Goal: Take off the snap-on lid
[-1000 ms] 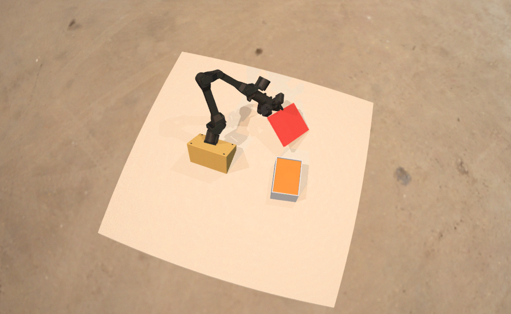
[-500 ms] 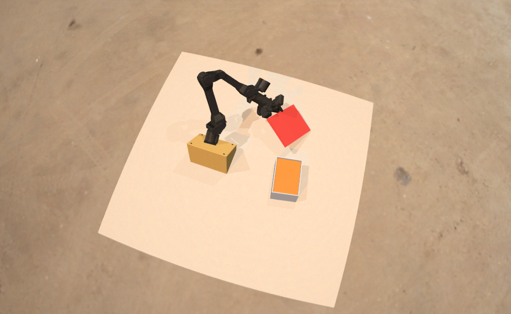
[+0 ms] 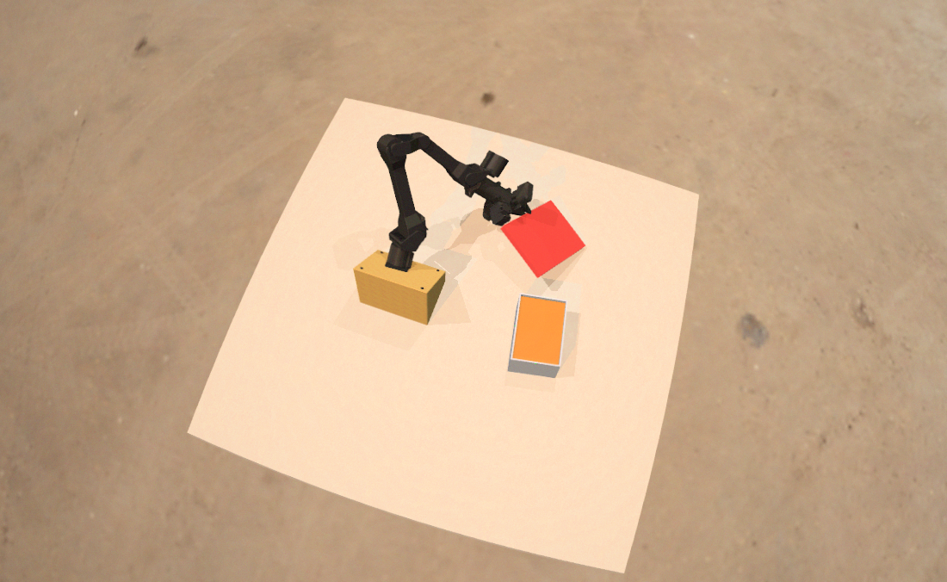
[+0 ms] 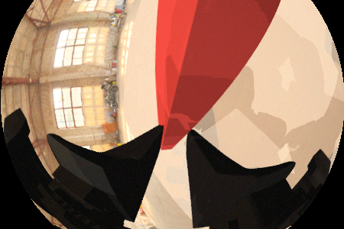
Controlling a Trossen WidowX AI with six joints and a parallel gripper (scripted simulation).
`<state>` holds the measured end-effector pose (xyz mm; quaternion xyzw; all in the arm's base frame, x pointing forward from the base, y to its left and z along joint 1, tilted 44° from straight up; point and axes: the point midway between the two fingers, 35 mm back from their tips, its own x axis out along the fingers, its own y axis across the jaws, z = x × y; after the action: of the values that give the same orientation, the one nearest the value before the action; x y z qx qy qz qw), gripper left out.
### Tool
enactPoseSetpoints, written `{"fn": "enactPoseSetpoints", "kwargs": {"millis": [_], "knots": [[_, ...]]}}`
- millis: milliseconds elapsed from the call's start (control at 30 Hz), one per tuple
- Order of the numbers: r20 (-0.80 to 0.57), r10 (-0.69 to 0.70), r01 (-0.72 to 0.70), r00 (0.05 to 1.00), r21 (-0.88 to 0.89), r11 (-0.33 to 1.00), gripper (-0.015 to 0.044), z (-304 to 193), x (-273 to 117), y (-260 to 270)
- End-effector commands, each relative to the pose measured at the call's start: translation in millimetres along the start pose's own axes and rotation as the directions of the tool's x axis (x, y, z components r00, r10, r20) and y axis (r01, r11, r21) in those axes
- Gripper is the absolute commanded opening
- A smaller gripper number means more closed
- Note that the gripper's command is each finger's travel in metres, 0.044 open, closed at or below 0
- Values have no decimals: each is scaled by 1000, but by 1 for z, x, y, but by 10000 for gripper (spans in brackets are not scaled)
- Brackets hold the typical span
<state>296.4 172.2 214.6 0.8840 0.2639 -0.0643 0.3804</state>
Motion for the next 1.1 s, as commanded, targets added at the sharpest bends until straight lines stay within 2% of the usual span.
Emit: {"fn": "enactPoseSetpoints", "kwargs": {"millis": [0, 867, 1067], "knots": [[23, -28, 28, 999, 1, 1000, 0, 8, 6, -13], [23, -28, 28, 999, 2, 1000, 0, 9, 19, -29], [22, -28, 28, 999, 2, 1000, 157, 3, 15, -21]]}}
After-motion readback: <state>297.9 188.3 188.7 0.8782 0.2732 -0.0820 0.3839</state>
